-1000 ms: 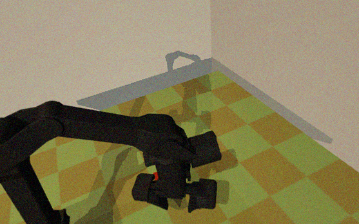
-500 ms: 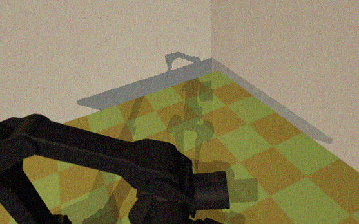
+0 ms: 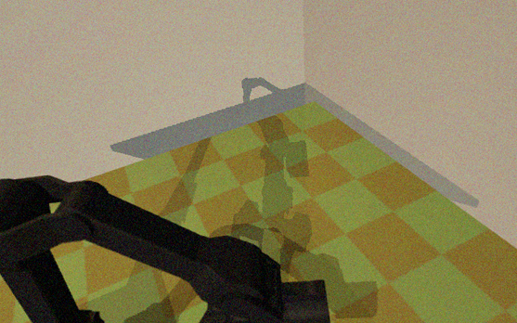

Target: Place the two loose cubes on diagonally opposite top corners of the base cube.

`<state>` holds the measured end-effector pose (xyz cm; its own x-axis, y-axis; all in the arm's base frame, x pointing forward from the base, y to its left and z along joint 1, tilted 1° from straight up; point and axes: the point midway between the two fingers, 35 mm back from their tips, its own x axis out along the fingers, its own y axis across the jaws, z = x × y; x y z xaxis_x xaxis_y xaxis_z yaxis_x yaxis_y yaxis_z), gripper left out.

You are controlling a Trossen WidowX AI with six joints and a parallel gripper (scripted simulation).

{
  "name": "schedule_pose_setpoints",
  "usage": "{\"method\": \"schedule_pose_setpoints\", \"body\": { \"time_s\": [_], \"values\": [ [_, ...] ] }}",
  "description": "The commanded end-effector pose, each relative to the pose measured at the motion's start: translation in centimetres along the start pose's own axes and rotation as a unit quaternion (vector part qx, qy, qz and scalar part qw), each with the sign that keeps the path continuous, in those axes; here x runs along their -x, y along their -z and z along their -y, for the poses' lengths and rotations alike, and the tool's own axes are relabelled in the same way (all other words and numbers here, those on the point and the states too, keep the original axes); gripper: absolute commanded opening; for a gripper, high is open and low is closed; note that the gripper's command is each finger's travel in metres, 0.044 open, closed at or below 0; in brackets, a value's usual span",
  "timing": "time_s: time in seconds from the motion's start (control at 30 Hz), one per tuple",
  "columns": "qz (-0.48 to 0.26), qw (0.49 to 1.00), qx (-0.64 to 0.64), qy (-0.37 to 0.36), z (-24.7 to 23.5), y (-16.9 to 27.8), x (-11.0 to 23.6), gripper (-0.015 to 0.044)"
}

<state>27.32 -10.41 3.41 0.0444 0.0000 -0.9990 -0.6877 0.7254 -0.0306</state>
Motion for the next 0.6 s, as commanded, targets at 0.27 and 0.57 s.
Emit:
{"method": "schedule_pose_setpoints", "body": {
  "time_s": [0.27,0.57],
  "values": [
    [-0.004,1.000,0.002,-0.008,-0.4,0.2,-2.1,0.0265],
    [-0.004,1.000,0.002,-0.008,-0.4,0.2,-3.6,0.0265]
  ]
}}
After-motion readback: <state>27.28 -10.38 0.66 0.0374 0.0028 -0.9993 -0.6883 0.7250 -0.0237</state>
